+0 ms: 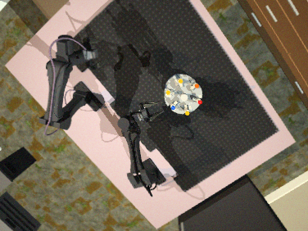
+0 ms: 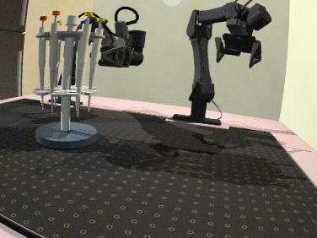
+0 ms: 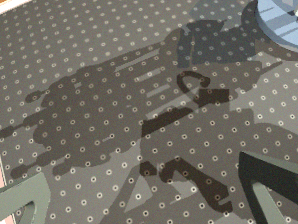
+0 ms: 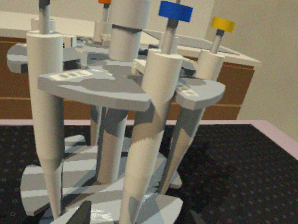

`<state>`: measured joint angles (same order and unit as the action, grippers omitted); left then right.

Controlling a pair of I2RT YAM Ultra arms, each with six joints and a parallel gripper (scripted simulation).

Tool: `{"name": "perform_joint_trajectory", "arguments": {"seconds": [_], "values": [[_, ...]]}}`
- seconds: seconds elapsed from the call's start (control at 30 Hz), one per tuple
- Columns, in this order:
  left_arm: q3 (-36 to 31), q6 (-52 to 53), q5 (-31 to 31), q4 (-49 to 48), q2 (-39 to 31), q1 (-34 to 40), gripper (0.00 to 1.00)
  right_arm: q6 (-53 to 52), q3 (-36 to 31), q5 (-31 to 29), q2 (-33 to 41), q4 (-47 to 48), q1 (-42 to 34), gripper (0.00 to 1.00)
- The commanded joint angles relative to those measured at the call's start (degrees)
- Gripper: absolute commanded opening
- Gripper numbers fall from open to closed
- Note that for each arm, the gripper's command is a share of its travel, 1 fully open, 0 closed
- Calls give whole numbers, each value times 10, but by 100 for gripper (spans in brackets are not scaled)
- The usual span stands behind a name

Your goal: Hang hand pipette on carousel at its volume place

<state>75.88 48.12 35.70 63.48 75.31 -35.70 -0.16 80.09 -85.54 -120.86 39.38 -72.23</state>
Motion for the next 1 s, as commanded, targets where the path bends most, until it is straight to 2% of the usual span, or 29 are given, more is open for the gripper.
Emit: {"name": "perform_joint_trajectory", "arguments": {"seconds": [0.0,0.47,0.5,0.7,0.83,0.97], "values": [[9,4,12,-7,1,-5,100,-6,4,-15,23,7,-12,50],[9,4,12,-7,1,-5,100,-3,1,-36,14,3,-32,50],[9,4,12,-7,1,-5,100,-12,-20,-17,47,-4,-26,100],[9,4,12,-7,1,-5,100,-60,-175,73,180,-63,-2,100],[9,4,12,-7,1,-5,100,-110,-252,151,286,-164,21,100],[9,4,12,-7,1,-5,100,-157,-291,228,384,-287,52,100]]}}
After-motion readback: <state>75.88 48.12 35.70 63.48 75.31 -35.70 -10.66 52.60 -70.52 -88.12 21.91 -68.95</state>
